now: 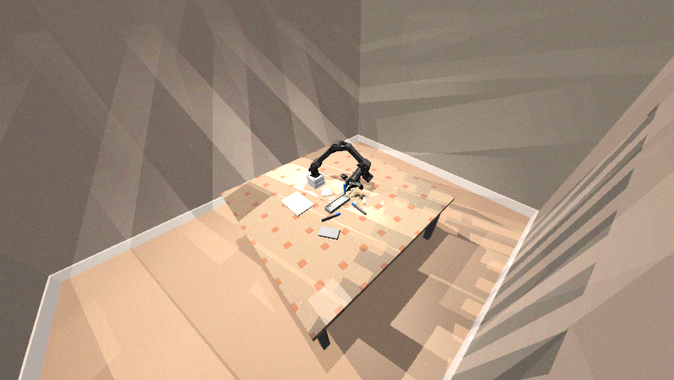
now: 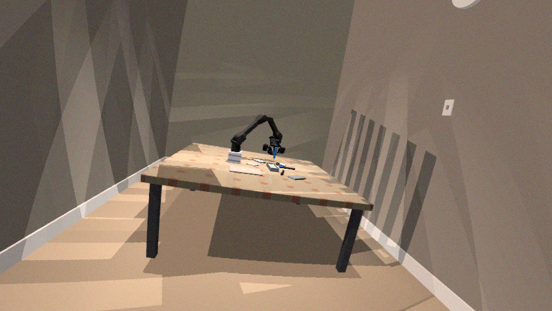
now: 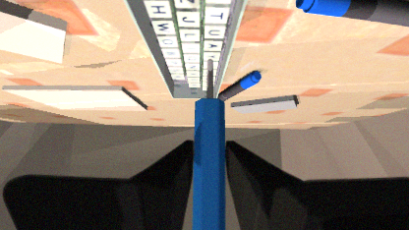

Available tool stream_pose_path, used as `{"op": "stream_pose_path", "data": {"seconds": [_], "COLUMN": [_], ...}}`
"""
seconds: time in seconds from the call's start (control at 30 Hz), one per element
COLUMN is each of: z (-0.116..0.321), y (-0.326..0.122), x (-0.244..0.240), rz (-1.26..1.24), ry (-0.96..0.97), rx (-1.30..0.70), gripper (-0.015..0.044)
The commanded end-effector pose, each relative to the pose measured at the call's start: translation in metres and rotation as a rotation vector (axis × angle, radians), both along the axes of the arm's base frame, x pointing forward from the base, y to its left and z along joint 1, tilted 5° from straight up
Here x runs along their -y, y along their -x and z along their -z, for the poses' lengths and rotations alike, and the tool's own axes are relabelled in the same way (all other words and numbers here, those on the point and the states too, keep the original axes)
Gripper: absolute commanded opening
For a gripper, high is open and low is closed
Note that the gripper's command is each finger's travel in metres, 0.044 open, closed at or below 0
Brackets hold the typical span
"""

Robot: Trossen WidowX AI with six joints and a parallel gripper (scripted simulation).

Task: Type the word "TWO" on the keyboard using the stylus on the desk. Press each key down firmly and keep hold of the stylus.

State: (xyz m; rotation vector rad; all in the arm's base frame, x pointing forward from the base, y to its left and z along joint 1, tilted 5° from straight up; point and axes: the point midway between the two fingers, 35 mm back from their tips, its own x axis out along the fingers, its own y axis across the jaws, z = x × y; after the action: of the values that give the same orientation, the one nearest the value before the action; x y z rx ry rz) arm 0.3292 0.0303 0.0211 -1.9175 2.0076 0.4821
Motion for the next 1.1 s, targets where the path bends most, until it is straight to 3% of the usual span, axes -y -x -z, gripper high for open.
{"op": "stream_pose_path", "data": {"seconds": [0.0, 0.3, 0.7, 0.8, 1.07], "z": [-0.002, -0.005, 0.014, 0.015, 0.015], "y": [0.006, 0.031, 0.033, 0.034, 0.034], "x": [0.002, 0.010, 0.011, 0.011, 0.011], "rz": [0.001, 0.002, 0.002, 0.002, 0.002], "ry": [-0.001, 0.000, 0.000, 0.000, 0.000], "rx": [0.002, -0.003, -0.004, -0.004, -0.004], "gripper": [0.0000, 0.0000, 0.0000, 0.0079, 0.0081]}}
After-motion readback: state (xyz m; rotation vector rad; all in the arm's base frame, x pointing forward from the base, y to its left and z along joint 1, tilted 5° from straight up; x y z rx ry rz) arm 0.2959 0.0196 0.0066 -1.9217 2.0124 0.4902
